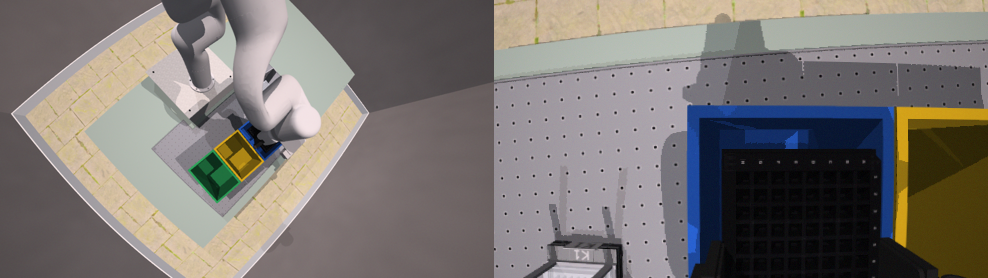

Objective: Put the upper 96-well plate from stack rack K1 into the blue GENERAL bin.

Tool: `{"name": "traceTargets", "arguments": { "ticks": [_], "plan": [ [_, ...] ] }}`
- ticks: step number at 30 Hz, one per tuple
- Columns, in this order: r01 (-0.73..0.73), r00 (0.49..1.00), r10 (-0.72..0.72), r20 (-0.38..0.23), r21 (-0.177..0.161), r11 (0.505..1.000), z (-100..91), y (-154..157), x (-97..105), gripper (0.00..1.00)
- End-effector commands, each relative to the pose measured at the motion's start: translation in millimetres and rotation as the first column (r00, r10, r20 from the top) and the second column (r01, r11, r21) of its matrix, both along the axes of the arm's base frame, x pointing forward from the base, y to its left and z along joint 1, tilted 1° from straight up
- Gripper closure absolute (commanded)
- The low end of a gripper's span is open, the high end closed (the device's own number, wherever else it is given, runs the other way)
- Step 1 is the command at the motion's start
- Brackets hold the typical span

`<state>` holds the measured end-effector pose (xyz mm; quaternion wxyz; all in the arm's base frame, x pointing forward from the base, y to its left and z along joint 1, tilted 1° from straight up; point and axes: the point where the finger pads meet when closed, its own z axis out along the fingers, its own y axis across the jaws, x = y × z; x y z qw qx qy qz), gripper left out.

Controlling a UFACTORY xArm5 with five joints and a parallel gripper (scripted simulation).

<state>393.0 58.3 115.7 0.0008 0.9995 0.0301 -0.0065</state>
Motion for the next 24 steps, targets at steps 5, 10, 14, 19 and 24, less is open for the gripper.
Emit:
{"name": "traceTargets", "arguments": {
  "ticks": [5,10,14,19,24],
  "plan": [
    [0.0,1.0,0.0,0.004,0.001,1.0,0.0,0.2,1.2,1.0],
    [0.0,1.0,0.0,0.004,0.001,1.0,-1.0,0.2,1.2,0.0],
    [0.0,1.0,0.0,0.004,0.001,1.0,-1.0,0.2,1.2,0.0],
    [0.0,1.0,0.0,0.004,0.001,1.0,-1.0,0.2,1.2,0.0],
    [0.0,1.0,0.0,0.004,0.001,1.0,-1.0,0.2,1.2,0.0]
  ]
}}
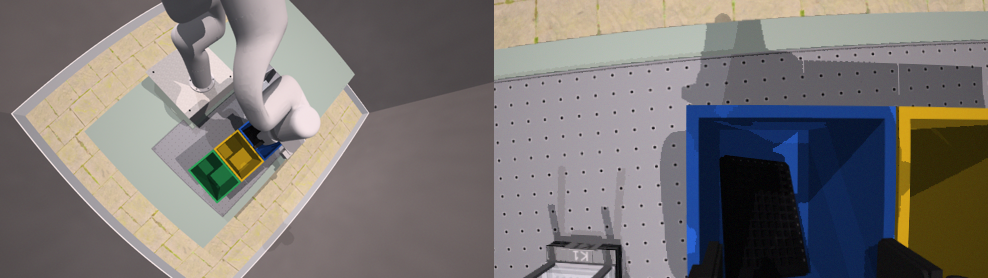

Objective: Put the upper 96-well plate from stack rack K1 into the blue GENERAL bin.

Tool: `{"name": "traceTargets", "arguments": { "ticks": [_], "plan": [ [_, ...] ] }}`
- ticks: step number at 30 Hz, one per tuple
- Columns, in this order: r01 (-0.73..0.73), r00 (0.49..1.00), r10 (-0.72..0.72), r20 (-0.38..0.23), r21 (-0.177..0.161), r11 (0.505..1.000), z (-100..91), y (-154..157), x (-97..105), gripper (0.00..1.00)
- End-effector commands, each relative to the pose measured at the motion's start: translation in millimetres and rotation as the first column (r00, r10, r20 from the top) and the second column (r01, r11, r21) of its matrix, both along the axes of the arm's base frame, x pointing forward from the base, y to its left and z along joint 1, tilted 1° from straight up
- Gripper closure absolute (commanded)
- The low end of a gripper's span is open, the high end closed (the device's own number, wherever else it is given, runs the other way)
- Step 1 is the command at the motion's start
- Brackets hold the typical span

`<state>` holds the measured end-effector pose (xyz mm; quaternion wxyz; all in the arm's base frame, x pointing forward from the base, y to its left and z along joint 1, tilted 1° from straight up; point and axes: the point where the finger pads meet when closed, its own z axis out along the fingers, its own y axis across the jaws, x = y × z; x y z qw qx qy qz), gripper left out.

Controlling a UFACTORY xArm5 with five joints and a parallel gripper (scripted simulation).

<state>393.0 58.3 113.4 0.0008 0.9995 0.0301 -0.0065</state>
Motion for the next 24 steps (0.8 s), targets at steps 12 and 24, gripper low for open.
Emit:
{"name": "traceTargets", "arguments": {
  "ticks": [12,24],
  "plan": [
    [0.0,1.0,0.0,0.004,0.001,1.0,1.3,0,1,0.0],
    [0.0,1.0,0.0,0.004,0.001,1.0,11.9,0,1,0.0]
  ]
}}
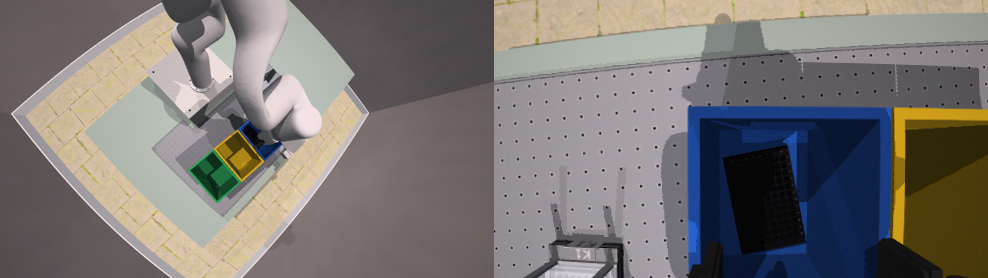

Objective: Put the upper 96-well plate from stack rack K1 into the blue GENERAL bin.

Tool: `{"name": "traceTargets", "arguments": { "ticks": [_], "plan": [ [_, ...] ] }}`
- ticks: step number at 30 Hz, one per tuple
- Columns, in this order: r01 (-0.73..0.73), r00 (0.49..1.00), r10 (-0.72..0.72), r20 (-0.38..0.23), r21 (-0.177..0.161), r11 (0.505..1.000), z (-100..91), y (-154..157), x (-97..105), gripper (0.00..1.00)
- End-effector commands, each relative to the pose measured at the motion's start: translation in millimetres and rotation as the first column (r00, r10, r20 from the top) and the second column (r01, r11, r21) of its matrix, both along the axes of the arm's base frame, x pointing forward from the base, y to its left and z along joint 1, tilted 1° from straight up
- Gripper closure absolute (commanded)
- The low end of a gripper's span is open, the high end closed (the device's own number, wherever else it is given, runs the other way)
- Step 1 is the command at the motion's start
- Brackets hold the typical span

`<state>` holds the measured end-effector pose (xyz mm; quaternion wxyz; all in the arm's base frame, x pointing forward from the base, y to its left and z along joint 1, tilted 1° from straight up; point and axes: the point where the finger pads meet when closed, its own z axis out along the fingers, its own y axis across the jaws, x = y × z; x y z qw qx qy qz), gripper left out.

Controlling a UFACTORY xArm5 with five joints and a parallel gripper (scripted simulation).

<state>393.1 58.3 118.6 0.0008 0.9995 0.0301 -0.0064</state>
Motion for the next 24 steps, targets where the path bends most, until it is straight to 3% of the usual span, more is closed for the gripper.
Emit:
{"name": "traceTargets", "arguments": {
  "ticks": [1,11,24],
  "plan": [
    [0.0,1.0,0.0,0.004,0.001,1.0,9.4,0,1,0.0],
    [0.0,1.0,0.0,0.004,0.001,1.0,36.1,0,2,0.0],
    [0.0,1.0,0.0,0.004,0.001,1.0,36.3,0,2,0.0]
  ]
}}
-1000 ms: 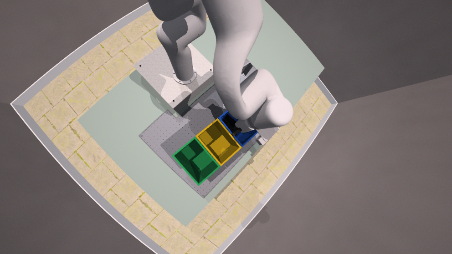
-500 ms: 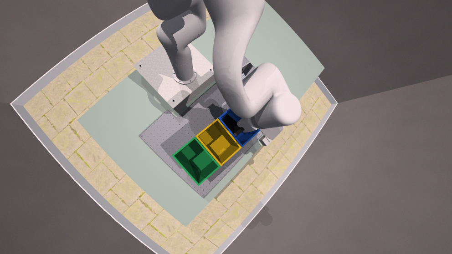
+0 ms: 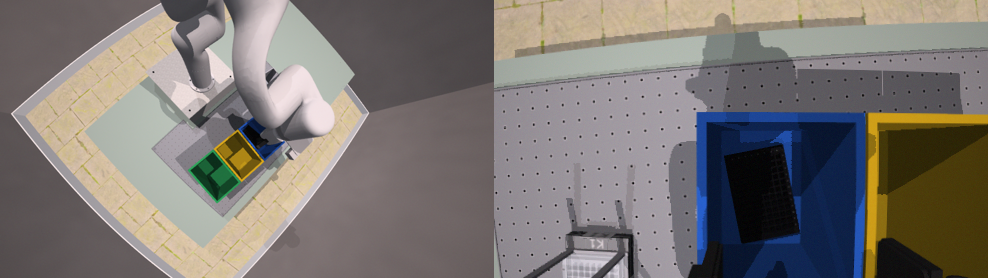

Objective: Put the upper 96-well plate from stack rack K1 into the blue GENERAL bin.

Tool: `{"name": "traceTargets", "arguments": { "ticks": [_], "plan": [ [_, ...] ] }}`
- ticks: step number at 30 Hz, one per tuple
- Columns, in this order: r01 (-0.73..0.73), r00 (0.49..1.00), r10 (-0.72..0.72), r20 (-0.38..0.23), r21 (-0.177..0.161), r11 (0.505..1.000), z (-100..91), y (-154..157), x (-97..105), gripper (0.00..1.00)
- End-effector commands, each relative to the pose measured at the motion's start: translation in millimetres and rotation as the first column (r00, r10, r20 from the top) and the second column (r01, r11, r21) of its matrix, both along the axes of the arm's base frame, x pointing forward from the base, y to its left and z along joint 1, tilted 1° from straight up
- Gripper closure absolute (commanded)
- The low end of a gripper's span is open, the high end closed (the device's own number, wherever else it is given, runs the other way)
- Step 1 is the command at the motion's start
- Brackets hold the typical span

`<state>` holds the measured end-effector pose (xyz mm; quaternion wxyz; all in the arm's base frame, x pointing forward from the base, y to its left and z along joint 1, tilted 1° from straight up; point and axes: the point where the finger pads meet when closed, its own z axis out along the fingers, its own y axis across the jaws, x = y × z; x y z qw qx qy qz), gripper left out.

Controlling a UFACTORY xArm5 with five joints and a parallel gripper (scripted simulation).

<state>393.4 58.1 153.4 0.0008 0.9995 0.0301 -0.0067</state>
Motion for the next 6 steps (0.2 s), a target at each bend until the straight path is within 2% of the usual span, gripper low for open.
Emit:
{"name": "traceTargets", "arguments": {
  "ticks": [1,6],
  "plan": [
    [0.0,1.0,0.0,0.004,0.001,1.0,1.5,0.2,1.3,0.0],
    [0.0,1.0,0.0,0.004,0.001,1.0,1.5,0.2,1.3,0.0]
  ]
}}
